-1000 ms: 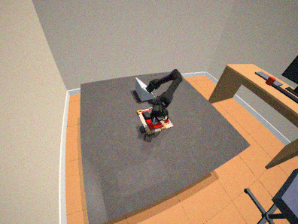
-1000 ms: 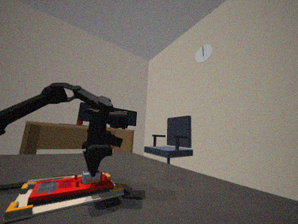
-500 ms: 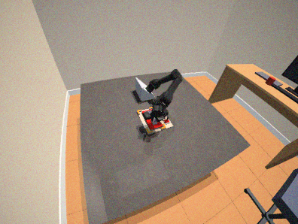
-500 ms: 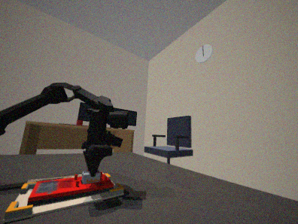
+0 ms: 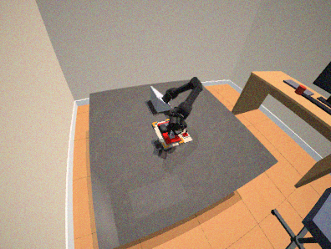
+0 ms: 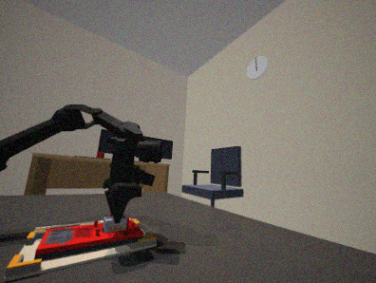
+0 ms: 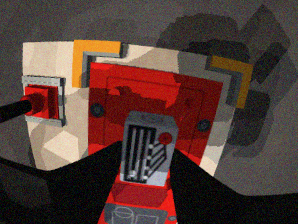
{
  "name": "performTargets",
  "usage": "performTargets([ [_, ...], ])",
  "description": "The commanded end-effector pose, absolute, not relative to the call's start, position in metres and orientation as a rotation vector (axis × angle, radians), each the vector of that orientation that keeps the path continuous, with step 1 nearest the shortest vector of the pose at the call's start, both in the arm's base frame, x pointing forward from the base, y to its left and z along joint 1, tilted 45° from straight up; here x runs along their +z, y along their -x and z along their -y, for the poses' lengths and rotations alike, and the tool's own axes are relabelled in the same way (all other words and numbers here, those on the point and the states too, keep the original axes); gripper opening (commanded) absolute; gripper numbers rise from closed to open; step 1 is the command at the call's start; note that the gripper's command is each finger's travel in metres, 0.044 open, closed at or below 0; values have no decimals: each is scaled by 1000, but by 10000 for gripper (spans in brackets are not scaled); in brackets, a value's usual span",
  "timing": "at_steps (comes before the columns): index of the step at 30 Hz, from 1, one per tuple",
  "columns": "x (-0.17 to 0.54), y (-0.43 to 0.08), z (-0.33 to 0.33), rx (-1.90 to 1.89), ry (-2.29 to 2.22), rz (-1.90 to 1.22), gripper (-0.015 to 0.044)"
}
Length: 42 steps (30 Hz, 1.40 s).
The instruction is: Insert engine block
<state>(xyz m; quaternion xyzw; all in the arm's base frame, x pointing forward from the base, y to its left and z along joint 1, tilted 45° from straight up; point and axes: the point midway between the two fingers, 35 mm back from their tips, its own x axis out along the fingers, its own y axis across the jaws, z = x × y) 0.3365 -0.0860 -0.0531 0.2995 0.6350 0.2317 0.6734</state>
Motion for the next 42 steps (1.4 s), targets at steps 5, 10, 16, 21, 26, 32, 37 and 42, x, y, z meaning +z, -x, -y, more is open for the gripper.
performTargets([
  [5, -55, -336, 85, 523, -682, -1431, 159],
  [10, -53, -337, 86, 522, -674, -1429, 291],
  [16, -53, -337, 86, 522, -674, -1429, 440],
  [21, -53, -337, 86, 522, -674, -1429, 440],
  [26, -45, -332, 94, 522, -682, -1431, 440],
  [32, -45, -332, 94, 522, -682, -1431, 414],
  [37, -45, -332, 94, 522, -682, -1431, 282],
  [42, -45, -332, 94, 522, -682, -1431, 151],
])
